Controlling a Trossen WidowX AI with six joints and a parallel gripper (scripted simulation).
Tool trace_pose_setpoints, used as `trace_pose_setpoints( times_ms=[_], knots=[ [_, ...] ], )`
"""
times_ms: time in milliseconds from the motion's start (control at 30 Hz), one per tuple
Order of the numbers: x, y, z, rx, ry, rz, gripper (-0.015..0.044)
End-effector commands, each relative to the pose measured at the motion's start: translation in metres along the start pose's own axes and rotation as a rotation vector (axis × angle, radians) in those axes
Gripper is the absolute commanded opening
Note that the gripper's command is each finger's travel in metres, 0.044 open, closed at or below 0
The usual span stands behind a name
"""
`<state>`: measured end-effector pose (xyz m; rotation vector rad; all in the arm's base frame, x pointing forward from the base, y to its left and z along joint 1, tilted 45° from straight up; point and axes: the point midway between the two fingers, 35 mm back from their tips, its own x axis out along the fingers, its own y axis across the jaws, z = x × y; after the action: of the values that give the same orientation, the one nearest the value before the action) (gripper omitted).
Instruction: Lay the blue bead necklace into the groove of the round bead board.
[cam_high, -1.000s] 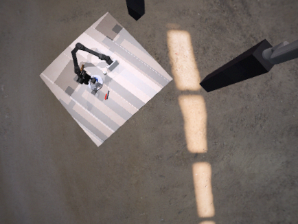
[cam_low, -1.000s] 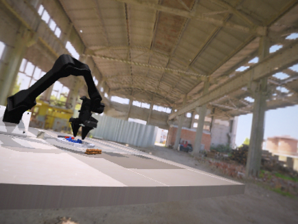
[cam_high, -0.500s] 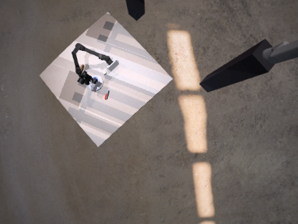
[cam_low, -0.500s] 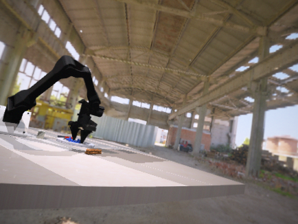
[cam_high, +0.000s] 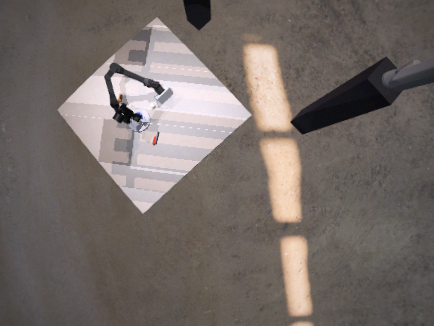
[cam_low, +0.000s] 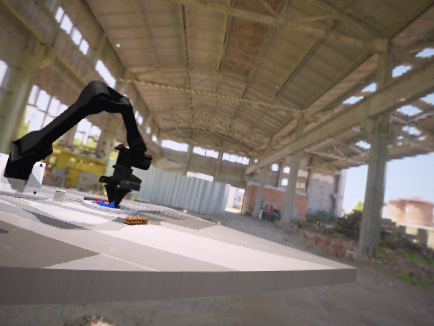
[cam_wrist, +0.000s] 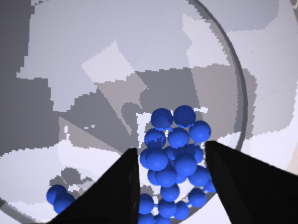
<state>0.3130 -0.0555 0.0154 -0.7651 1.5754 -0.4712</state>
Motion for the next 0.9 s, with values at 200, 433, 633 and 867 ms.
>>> trace_pose_setpoints(
  times_ms=[200, 433, 633, 867],
  knots=[
    [0.000, 0.000, 0.000, 0.000, 0.001, 0.000, 0.0037],
    [0.000, 0.000, 0.000, 0.000, 0.001, 0.000, 0.0000],
    [-0.005, 0.000, 0.000, -0.002, 0.000, -0.001, 0.0000],
    [-0.015, 0.000, 0.000, -0.008, -0.001, -0.004, 0.0000]
  ],
)
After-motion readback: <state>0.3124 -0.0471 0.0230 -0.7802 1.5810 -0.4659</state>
